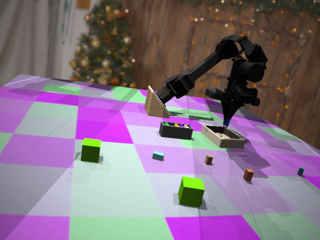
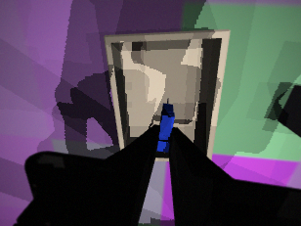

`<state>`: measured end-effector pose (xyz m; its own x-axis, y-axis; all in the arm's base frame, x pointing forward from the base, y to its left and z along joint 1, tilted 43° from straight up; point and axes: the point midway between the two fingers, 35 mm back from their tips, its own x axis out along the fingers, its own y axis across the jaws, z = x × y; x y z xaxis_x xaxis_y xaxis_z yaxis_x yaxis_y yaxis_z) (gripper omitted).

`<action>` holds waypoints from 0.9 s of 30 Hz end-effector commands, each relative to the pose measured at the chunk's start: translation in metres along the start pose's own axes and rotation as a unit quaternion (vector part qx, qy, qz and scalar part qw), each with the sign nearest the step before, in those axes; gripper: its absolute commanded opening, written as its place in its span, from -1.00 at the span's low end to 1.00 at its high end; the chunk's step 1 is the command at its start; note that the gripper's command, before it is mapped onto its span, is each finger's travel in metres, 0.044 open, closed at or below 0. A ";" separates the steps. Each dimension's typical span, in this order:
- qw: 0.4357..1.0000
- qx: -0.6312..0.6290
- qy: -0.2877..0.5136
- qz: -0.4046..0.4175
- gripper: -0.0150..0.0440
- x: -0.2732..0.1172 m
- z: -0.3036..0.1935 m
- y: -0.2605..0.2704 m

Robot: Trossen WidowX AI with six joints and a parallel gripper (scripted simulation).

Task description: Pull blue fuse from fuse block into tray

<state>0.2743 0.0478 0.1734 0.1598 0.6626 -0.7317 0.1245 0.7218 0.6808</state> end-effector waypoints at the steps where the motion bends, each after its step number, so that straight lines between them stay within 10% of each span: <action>1: 1.000 0.002 0.000 0.002 -0.49 0.006 0.000 0.000; 11: 1.000 0.002 0.000 0.003 -0.49 0.020 -0.001 0.001; 23: 1.000 0.000 0.000 0.001 0.58 0.017 -0.001 0.001; 27: 1.000 0.002 0.000 0.001 0.63 -0.012 0.000 0.000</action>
<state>0.2730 0.0537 0.1672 0.1467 0.6655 -0.7318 0.1305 0.7203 0.6813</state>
